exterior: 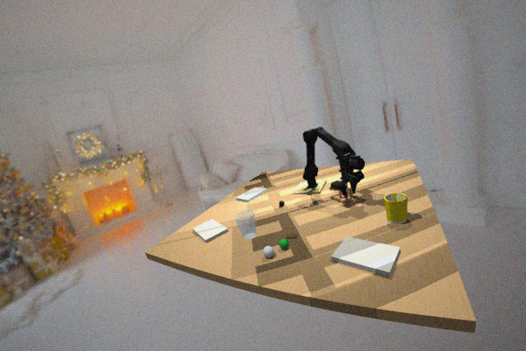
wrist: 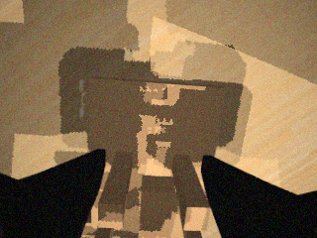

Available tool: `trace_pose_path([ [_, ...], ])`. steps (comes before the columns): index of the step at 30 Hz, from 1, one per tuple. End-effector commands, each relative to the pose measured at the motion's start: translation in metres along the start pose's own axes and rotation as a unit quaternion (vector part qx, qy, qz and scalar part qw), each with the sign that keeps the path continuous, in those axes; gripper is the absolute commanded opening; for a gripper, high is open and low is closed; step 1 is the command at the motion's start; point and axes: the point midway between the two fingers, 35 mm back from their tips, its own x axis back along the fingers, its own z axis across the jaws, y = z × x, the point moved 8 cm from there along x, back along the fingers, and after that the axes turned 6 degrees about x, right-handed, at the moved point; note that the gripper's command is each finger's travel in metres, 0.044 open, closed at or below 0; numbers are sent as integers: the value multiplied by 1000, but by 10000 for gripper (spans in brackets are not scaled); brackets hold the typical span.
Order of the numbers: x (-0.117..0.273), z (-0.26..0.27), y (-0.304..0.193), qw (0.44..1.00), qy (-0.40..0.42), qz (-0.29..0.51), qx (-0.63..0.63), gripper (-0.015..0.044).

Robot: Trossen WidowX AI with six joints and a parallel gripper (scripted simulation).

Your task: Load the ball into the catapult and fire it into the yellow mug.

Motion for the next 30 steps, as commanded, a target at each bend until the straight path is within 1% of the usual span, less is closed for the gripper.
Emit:
trace_pose_path([
  [1,1,0,0,1000,0,-1,0,368],
  [3,10,0,2,1000,0,-1,0,420],
  [4,22,0,3,1000,0,-1,0,440],
  [9,91,0,2,1000,0,0,0,440],
  [11,100,0,0,1000,0,0,0,440],
  [13,100,0,0,1000,0,0,0,440],
  [14,86,0,3,1000,0,-1,1,440],
  [21,93,1,-2,1000,-1,0,3,440],
  [26,50,1,-2,1000,-1,0,3,440],
  [30,48,1,-2,1000,-1,0,3,440],
])
